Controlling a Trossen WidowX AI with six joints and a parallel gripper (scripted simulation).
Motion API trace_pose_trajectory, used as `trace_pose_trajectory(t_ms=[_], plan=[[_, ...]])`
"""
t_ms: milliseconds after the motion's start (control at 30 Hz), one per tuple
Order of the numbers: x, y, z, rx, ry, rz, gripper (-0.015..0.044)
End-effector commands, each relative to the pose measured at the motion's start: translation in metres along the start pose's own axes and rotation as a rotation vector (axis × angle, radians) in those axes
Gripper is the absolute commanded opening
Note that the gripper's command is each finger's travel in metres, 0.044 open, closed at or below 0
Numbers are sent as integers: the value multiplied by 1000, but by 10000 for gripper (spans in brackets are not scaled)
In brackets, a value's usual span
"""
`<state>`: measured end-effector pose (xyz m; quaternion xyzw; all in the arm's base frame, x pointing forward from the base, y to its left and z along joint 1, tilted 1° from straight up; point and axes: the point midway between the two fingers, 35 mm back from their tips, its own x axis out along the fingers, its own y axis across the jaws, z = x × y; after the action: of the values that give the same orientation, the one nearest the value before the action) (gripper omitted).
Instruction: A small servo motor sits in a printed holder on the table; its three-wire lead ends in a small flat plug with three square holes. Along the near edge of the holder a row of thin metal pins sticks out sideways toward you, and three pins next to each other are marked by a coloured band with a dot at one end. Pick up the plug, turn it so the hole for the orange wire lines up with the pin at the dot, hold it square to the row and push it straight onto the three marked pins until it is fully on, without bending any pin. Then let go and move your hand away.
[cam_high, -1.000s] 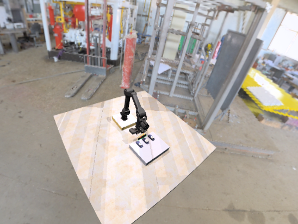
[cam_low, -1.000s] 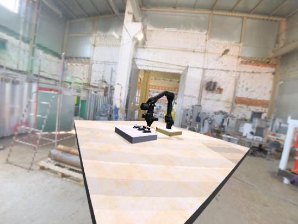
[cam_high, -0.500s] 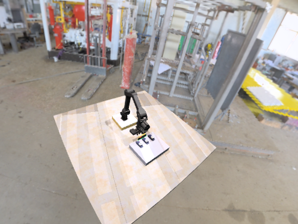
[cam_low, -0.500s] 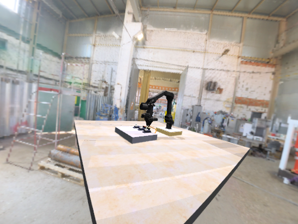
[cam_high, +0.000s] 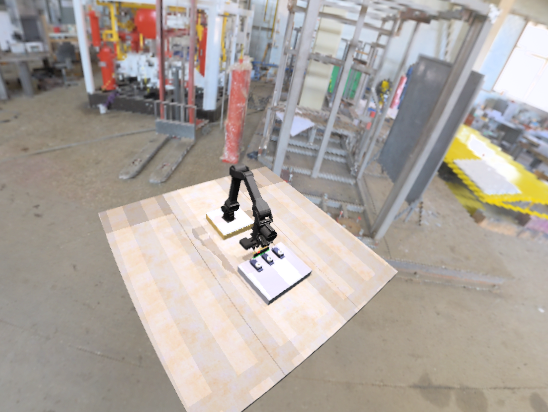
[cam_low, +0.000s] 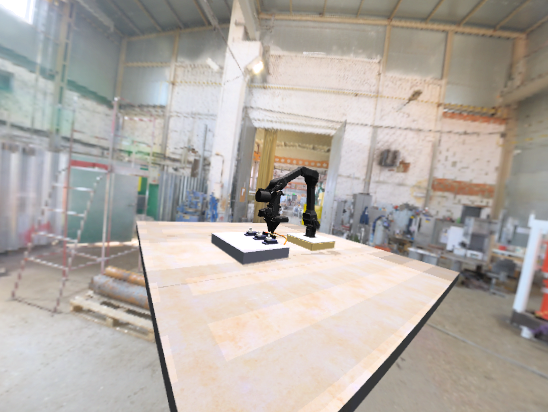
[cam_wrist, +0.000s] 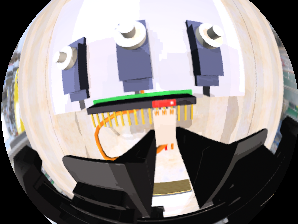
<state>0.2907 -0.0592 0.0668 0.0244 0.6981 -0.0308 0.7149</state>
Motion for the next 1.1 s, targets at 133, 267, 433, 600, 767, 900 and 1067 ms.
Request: trace_pose_trajectory(t_ms=[133, 267, 433, 600, 767, 900, 1067], plan=[[1, 0, 1, 6, -7, -5, 79], [2, 0, 1, 6, -7, -5, 184], [-20, 0, 2, 6, -7, -5, 315], [-59, 0, 0, 6, -7, -5, 440], [-59, 0, 0, 6, -7, -5, 440], [-59, 0, 0, 6, -7, -5, 440], [-59, 0, 0, 6, -7, -5, 440]])
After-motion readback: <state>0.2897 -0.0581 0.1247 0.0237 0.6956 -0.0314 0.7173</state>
